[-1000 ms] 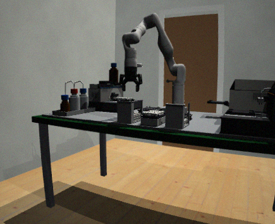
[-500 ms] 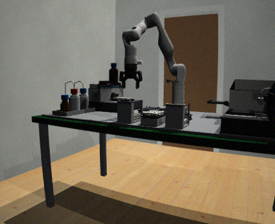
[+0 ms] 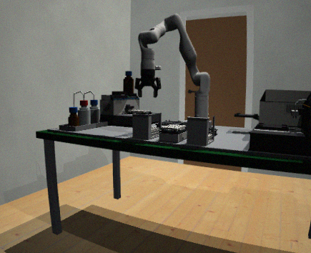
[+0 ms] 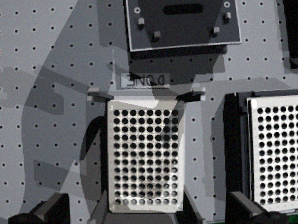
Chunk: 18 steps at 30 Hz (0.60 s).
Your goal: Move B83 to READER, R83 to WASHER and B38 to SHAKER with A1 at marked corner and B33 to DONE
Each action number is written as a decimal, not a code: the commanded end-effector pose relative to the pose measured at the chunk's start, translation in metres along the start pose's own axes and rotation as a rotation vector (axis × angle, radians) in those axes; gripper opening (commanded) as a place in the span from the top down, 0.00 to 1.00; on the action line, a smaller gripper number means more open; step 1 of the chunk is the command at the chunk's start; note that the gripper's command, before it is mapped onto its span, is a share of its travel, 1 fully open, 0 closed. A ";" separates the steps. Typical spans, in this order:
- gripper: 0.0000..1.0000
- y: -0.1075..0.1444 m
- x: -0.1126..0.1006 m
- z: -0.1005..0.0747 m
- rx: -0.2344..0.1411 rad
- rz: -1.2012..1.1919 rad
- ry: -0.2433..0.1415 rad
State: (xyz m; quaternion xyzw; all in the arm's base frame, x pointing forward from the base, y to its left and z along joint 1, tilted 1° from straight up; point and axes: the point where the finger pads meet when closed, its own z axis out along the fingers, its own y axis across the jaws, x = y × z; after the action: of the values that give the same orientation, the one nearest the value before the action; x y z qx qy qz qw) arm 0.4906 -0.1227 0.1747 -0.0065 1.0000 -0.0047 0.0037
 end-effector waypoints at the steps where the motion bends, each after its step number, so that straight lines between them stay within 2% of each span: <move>1: 0.00 0.000 0.000 -0.001 0.001 0.000 -0.002; 8: 0.00 0.010 0.000 -0.002 0.000 -0.021 -0.002; 18: 0.00 0.043 0.001 -0.001 0.000 -0.021 -0.002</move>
State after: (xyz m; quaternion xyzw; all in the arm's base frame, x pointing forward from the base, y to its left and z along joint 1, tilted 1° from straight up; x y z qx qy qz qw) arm 0.4892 -0.0902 0.1751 -0.0170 0.9998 -0.0045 0.0036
